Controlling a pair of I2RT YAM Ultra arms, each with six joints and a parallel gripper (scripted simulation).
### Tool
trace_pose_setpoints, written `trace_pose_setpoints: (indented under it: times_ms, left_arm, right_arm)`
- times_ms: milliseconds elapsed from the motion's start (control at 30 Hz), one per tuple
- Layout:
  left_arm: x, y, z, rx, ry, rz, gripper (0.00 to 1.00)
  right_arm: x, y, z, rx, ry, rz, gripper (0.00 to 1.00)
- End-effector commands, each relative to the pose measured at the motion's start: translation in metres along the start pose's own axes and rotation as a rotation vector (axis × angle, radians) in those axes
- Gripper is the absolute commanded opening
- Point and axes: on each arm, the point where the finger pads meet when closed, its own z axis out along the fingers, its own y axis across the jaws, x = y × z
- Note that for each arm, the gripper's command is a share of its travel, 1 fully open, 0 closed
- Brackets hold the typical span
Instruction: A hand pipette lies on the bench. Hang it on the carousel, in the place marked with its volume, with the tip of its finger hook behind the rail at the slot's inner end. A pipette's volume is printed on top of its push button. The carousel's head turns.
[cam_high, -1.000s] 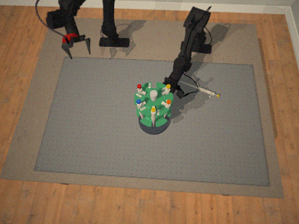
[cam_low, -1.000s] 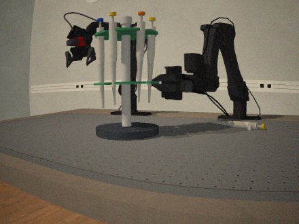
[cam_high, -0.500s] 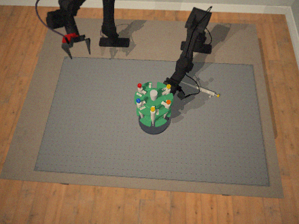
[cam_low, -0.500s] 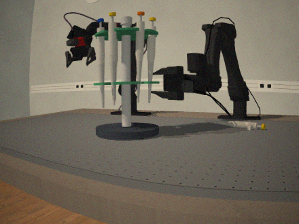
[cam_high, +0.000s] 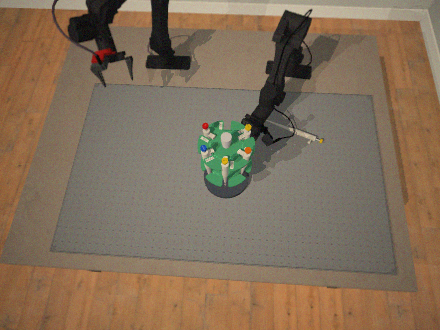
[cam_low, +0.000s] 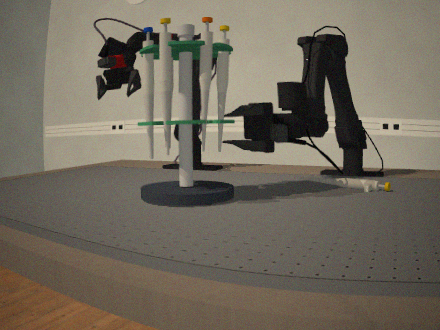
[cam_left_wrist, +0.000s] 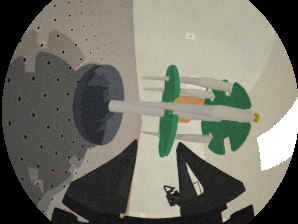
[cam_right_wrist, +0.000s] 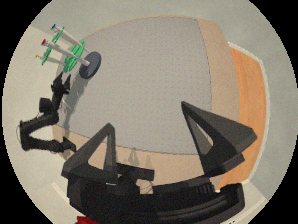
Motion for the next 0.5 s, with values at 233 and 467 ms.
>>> trace_pose_setpoints:
  times_ms: [233, 467]
  left_arm:
    - [-0.005, -0.02, -0.029, 0.056, -0.006, 0.017, 0.49]
    - [-0.005, -0.019, -0.045, 0.055, -0.006, 0.018, 0.49]
  right_arm:
    - [-0.009, -0.003, -0.006, 0.012, -0.037, -0.025, 1.0]
    - [-0.009, -0.003, -0.006, 0.012, -0.037, -0.025, 1.0]
